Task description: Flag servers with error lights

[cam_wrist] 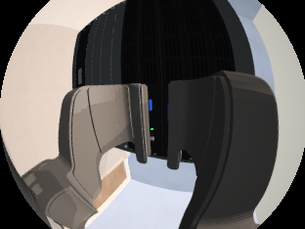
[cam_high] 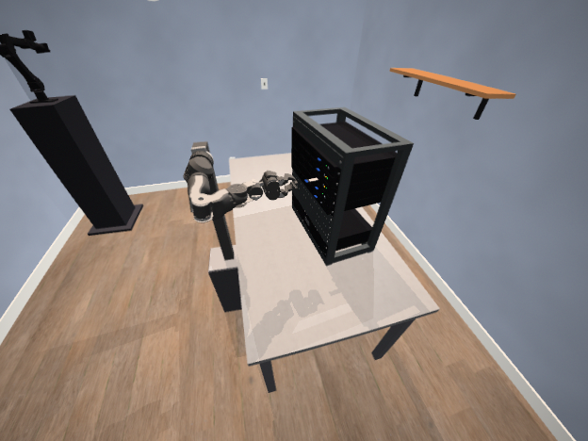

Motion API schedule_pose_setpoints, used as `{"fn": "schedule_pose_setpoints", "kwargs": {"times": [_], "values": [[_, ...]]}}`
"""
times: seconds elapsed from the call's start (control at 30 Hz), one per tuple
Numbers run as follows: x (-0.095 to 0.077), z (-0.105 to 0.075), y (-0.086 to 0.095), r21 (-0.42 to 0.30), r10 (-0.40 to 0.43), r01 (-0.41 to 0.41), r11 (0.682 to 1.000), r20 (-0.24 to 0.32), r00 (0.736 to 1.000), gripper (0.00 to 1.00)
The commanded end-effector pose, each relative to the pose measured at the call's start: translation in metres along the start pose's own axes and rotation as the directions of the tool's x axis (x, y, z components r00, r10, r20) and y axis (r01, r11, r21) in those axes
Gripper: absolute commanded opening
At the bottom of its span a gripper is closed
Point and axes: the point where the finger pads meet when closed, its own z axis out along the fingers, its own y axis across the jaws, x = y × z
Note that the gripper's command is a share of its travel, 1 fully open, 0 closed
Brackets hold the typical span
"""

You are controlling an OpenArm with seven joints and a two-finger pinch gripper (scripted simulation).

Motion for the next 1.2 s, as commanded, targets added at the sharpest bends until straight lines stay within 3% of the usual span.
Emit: {"fn": "schedule_pose_setpoints", "kwargs": {"times": [0.0, 0.3, 1.17], "values": [[-0.001, 0.0, 0.002, -0.007, 0.0, 0.0, 1.0, 0.005, 1.0, 0.1], [-0.003, -0.001, 0.044, -0.007, 0.0, 0.0, 1.0, 0.005, 1.0, 0.1], [-0.001, 0.0, 0.044, -0.007, 0.0, 0.0, 1.0, 0.004, 1.0, 0.1]]}}
